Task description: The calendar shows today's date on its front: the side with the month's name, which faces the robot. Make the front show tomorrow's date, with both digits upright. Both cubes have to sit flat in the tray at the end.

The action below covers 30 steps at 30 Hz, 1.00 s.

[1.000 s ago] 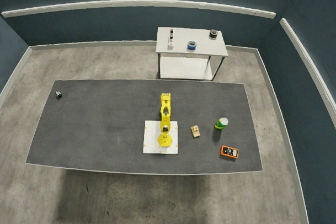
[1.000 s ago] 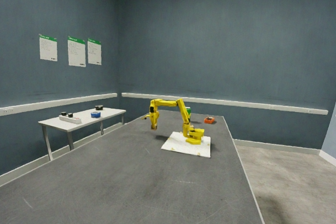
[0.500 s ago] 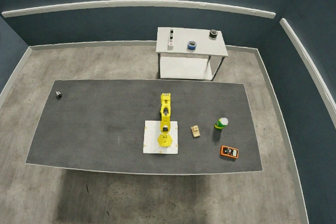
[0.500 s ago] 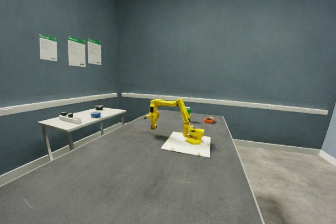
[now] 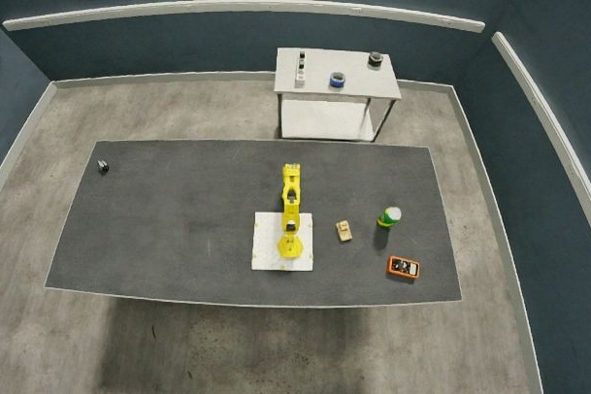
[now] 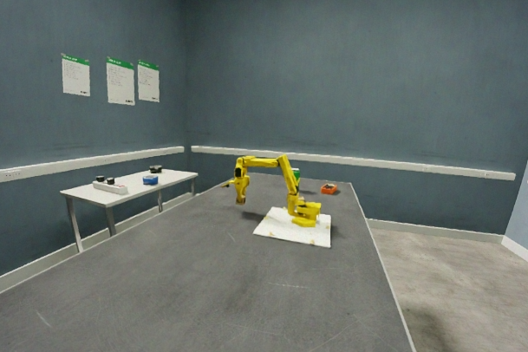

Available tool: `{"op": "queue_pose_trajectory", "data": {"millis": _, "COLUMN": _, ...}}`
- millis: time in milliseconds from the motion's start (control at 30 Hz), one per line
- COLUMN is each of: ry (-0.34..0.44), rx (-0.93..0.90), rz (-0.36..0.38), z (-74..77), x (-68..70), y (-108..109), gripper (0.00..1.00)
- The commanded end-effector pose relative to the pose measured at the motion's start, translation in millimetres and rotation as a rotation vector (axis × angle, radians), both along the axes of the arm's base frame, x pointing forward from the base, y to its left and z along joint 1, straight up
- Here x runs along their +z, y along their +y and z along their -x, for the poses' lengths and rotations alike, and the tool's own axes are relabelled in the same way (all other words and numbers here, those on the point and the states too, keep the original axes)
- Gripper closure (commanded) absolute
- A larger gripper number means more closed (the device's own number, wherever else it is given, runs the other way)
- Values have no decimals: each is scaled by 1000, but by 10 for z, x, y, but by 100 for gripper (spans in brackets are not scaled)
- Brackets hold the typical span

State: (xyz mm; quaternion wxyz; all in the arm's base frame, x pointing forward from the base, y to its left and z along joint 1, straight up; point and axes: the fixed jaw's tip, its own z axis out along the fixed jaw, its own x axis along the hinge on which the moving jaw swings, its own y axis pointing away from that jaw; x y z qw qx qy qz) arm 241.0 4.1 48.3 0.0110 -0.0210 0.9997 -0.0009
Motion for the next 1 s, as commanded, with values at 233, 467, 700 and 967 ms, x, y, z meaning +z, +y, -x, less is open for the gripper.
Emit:
{"op": "queue_pose_trajectory", "data": {"millis": 233, "ry": 21, "rx": -4, "rz": -1, "z": 28, "x": -98, "y": 16, "gripper": 100}}
{"op": "queue_pose_trajectory", "data": {"millis": 467, "ry": 21, "rx": -4, "rz": -1, "z": 28, "x": -103, "y": 16, "gripper": 100}}
{"op": "queue_pose_trajectory", "data": {"millis": 700, "ry": 21, "rx": -4, "rz": -1, "z": 28, "x": -143, "y": 16, "gripper": 100}}
{"op": "queue_pose_trajectory", "data": {"millis": 967, "ry": 21, "rx": -4, "rz": -1, "z": 28, "x": -162, "y": 16, "gripper": 100}}
